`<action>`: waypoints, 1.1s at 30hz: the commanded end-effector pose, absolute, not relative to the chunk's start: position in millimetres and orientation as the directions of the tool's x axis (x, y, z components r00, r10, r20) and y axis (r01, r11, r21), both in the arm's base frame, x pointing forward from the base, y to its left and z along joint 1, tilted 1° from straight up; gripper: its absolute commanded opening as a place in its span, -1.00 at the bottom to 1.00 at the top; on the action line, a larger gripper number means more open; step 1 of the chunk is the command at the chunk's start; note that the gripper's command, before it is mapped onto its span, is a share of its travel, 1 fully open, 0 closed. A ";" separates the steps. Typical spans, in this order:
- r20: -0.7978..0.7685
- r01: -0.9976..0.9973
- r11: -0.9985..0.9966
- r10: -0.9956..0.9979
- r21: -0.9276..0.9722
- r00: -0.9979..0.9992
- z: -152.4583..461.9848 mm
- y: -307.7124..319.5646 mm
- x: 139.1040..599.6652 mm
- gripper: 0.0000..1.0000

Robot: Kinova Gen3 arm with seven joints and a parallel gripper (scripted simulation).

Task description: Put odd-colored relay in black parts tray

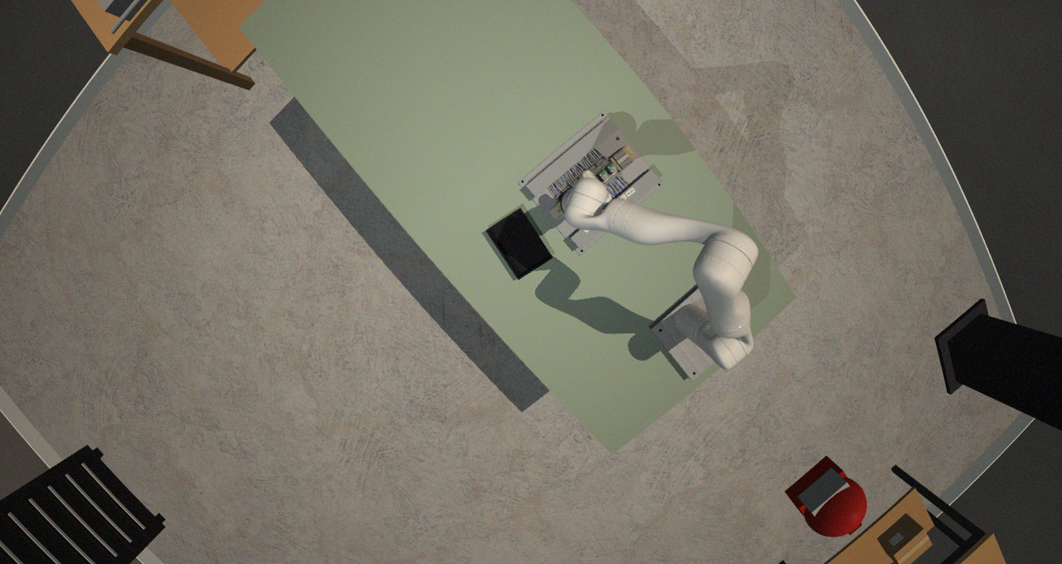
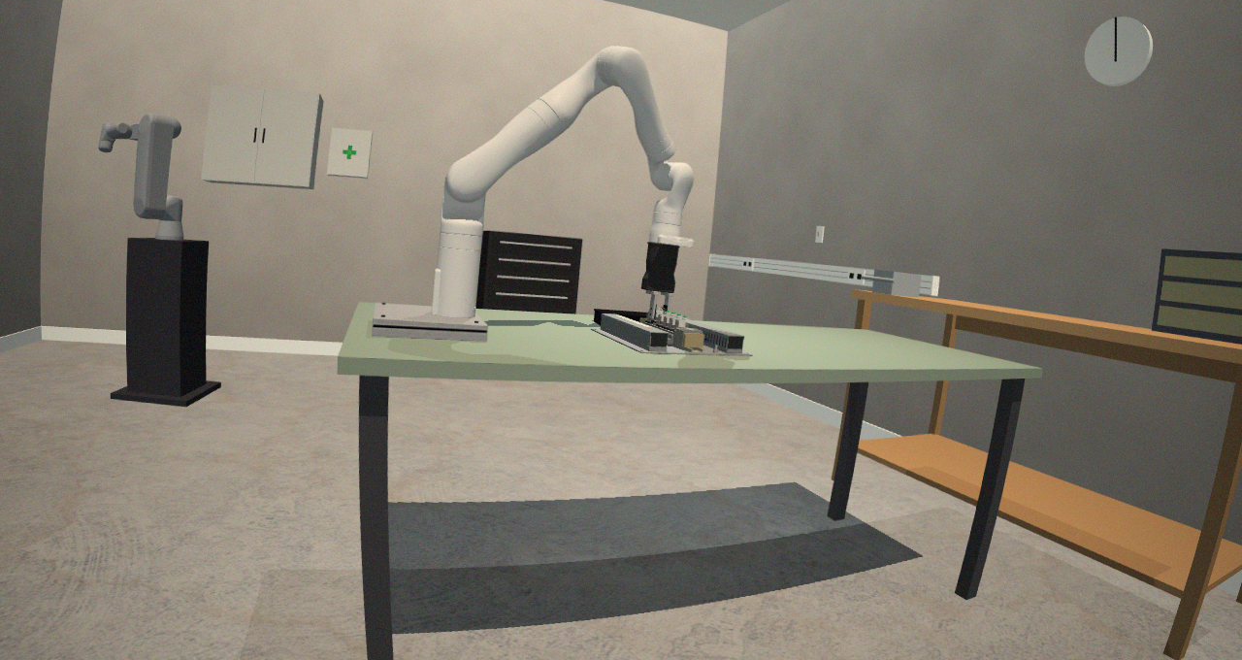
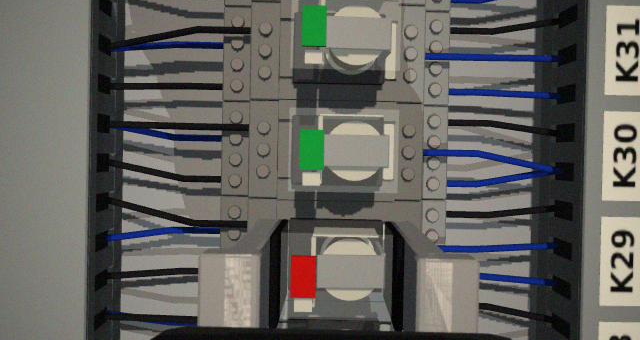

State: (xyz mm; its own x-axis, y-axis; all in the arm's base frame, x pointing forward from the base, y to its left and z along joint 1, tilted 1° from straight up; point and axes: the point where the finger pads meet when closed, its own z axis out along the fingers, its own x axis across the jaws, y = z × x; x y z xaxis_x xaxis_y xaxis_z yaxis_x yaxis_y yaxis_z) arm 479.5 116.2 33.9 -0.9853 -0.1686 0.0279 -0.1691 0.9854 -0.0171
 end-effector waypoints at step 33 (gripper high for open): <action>0.016 -0.169 0.985 -0.169 -0.018 -0.986 35.4 116.5 481.6 -1.00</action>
State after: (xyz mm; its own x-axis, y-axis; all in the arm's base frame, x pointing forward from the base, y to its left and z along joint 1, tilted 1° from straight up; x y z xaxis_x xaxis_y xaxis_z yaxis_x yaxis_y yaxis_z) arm 480.5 116.2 34.1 -0.9848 -0.1681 0.0434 -0.1690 0.9855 -0.0177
